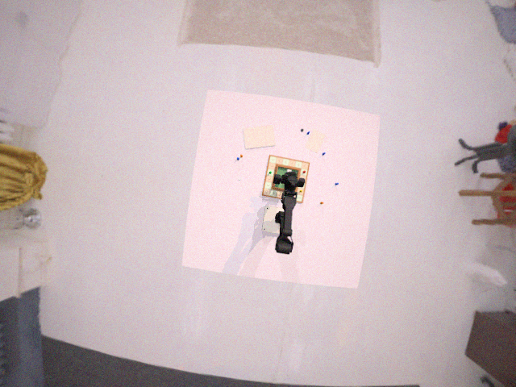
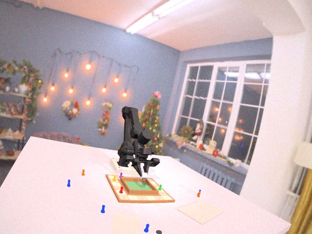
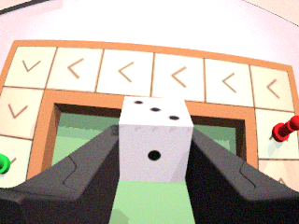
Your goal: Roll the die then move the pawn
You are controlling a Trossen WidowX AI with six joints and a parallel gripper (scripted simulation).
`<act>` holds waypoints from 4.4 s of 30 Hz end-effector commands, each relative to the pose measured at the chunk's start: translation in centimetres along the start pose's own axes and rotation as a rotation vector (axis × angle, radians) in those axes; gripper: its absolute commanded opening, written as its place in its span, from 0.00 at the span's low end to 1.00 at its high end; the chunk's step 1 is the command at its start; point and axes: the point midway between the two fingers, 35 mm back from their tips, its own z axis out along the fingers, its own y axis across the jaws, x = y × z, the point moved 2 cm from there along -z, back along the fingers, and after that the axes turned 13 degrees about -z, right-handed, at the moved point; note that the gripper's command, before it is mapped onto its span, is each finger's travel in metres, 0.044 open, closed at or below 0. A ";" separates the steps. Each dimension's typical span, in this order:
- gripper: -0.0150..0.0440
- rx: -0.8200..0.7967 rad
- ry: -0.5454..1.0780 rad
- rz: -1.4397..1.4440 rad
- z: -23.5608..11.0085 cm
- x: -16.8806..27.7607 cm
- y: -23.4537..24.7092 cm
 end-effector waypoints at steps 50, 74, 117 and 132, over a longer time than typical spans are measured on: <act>1.00 0.008 -0.045 0.005 -6.9 -2.1 -0.3; 0.96 -0.167 0.699 0.009 -2.2 -2.2 -0.4; 0.59 -0.175 0.776 -0.002 7.4 0.7 -11.7; 0.50 -0.175 0.776 -0.002 8.7 2.0 -11.4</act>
